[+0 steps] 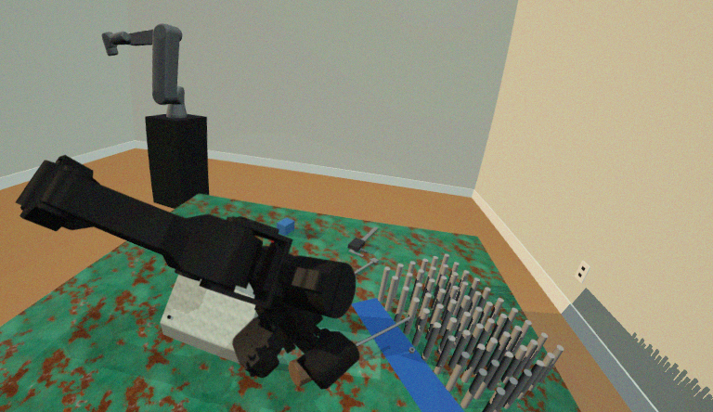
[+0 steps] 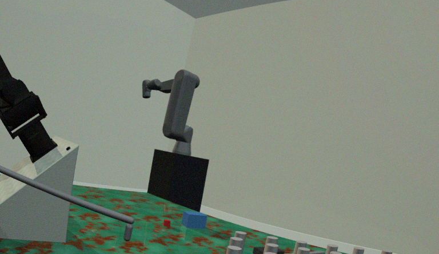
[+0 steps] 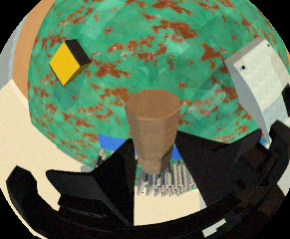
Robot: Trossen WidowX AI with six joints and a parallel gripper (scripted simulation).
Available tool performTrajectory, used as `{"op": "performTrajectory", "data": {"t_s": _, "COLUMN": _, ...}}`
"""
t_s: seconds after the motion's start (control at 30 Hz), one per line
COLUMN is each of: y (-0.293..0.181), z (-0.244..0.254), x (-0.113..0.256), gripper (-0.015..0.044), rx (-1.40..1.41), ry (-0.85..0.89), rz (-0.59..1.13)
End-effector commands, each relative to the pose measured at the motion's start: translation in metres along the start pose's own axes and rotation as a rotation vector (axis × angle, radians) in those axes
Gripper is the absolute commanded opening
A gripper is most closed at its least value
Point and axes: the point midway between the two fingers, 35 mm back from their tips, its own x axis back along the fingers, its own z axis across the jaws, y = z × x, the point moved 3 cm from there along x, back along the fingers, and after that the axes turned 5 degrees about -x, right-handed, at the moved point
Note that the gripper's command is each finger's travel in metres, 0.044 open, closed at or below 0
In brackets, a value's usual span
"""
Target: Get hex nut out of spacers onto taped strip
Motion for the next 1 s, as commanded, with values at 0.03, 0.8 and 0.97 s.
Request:
{"op": "performTrajectory", "data": {"t_s": 0.03, "y": 0.007, "z": 0.017, "x": 0.004, "gripper": 0.0, "rx": 0.043, "ry": -0.021, "rz": 0.018}}
{"op": "performTrajectory", "data": {"t_s": 0.8, "y": 0.075, "z": 0.084, "x": 0.025, "gripper": 0.0, "rx": 0.259, "ry": -0.112, "rz": 0.083}}
{"op": "performTrajectory", "data": {"t_s": 0.97, "y": 0.093, "z": 0.095, "x": 0.032, "gripper": 0.0, "rx": 0.304, "ry": -0.118, "rz": 0.102}}
